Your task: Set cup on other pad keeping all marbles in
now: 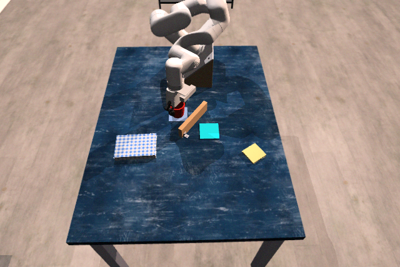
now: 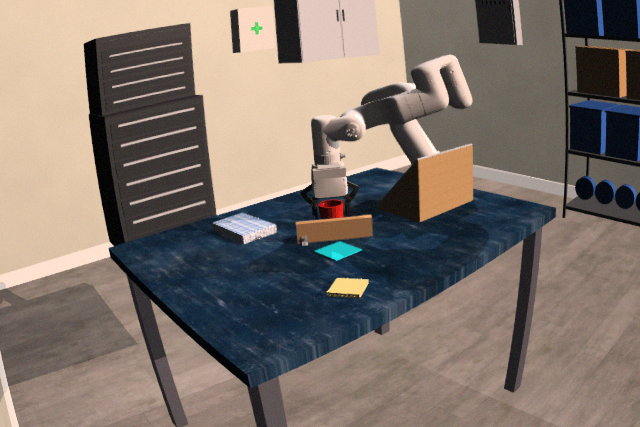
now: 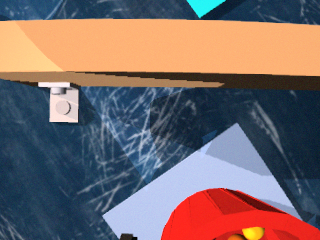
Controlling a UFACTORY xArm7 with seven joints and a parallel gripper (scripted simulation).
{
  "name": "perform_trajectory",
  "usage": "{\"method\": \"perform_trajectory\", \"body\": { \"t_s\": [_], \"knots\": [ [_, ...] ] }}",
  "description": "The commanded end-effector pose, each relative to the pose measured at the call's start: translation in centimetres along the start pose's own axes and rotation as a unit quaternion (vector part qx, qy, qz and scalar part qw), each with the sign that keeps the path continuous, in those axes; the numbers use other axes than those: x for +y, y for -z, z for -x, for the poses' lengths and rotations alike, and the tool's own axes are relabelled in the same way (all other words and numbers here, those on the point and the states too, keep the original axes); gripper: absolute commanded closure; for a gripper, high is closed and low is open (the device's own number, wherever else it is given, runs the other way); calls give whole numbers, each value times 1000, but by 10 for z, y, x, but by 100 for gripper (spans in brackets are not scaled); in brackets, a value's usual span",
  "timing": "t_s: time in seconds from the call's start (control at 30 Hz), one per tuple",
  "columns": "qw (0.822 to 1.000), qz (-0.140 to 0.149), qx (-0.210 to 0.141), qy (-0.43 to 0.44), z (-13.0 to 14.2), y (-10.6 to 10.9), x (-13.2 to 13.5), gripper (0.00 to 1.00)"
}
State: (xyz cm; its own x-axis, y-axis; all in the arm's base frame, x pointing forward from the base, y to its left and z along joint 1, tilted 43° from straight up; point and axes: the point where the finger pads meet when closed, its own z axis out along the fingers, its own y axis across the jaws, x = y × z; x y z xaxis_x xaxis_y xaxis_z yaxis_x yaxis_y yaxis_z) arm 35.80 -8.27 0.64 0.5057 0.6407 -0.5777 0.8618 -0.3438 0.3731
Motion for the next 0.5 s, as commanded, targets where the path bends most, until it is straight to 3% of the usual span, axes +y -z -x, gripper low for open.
{"method": "perform_trajectory", "body": {
  "t_s": [0.0, 0.47],
  "knots": [
    [1000, 1, 1, 0, -1, 1, 1, 1],
    [1000, 1, 1, 0, -1, 1, 1, 5]
  ]
}}
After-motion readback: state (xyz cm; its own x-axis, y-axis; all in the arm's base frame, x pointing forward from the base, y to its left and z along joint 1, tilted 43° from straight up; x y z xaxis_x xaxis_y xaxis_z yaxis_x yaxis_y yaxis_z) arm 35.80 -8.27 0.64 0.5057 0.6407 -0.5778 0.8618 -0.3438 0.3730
